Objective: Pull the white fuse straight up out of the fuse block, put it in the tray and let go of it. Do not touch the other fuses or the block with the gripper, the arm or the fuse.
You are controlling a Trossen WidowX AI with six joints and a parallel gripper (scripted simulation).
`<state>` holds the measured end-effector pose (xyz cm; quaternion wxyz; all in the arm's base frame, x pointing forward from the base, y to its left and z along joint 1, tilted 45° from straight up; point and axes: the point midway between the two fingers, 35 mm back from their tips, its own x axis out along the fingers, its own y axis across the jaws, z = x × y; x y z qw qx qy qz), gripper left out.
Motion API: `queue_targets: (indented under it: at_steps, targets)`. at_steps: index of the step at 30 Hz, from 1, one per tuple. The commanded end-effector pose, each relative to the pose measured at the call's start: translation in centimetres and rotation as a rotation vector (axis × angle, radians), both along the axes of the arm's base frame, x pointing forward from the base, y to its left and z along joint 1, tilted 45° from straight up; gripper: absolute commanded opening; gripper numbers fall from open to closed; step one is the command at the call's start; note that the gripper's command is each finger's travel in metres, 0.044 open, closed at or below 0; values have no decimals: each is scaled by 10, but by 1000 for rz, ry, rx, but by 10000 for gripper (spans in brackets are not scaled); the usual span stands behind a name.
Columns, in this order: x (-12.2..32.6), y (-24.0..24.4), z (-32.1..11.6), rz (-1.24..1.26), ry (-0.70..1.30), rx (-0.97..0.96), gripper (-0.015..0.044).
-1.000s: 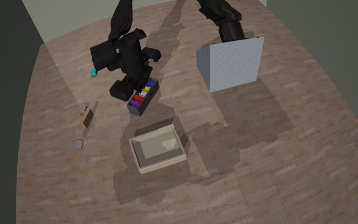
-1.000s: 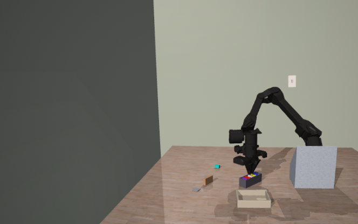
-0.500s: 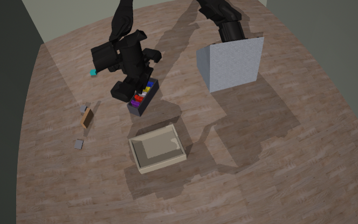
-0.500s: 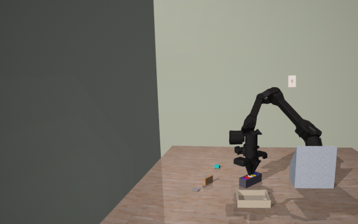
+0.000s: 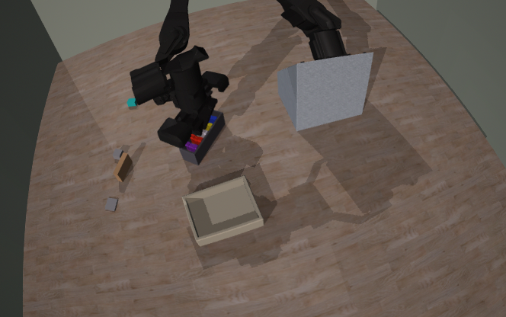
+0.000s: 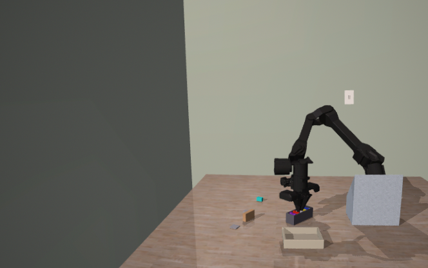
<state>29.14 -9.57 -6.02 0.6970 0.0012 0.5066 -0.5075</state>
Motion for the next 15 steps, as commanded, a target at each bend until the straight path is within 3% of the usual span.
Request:
queue_targets:
  at_steps: [1, 10, 15]
  targets:
    - [0, 0, 0, 0, -1, 0, 61]
    - [0, 0, 0, 0, -1, 0, 1]
    - [0, 1, 1, 0, -1, 0, 0]
